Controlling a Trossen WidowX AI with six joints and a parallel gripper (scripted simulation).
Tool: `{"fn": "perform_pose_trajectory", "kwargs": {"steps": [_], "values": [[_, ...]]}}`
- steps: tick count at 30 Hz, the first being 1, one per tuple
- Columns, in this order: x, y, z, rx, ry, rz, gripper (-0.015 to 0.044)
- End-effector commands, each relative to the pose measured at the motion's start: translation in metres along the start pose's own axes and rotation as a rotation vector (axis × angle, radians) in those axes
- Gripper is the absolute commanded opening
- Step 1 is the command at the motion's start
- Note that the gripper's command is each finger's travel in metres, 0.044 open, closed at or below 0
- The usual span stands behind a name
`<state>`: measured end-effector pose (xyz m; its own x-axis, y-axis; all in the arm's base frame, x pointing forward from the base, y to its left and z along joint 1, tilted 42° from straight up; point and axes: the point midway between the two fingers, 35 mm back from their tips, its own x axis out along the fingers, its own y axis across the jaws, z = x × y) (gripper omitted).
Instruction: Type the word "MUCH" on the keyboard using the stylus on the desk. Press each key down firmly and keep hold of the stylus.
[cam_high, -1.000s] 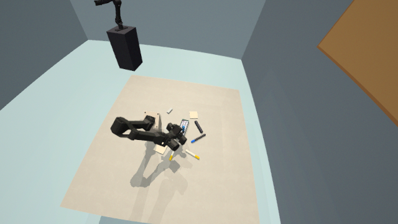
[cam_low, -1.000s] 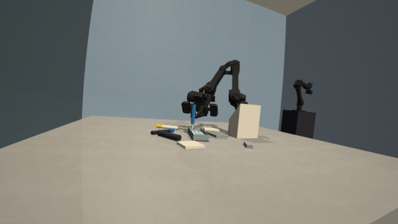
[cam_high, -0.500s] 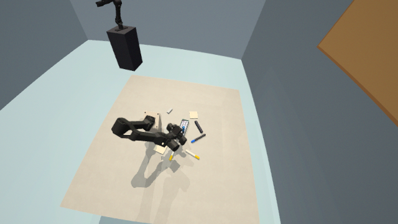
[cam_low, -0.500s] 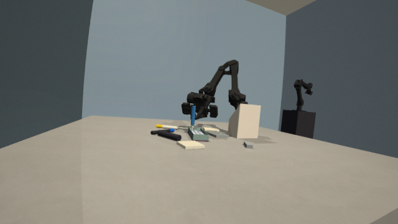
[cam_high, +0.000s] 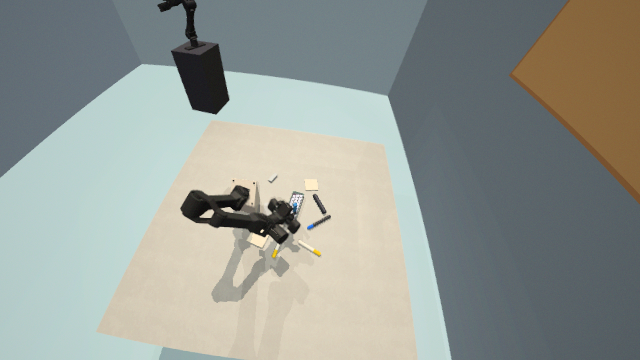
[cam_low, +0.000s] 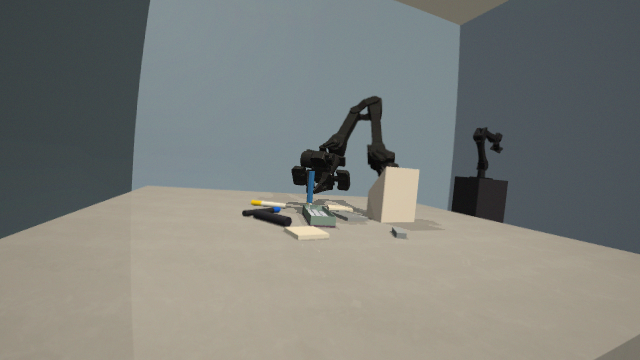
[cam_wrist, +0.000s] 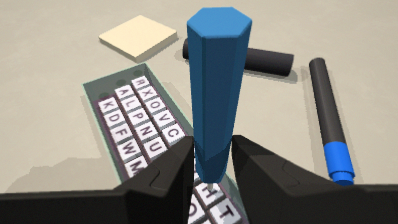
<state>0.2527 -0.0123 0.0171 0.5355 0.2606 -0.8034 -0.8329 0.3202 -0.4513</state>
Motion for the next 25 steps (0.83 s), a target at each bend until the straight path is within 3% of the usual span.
{"fn": "perform_pose_trajectory", "kwargs": {"steps": [1, 25], "values": [[0.001, 0.002, 0.0, 0.001, -0.002, 0.007, 0.0081], [-0.018, 0.001, 0.033, 0.002, -0.004, 0.006, 0.0081]]}}
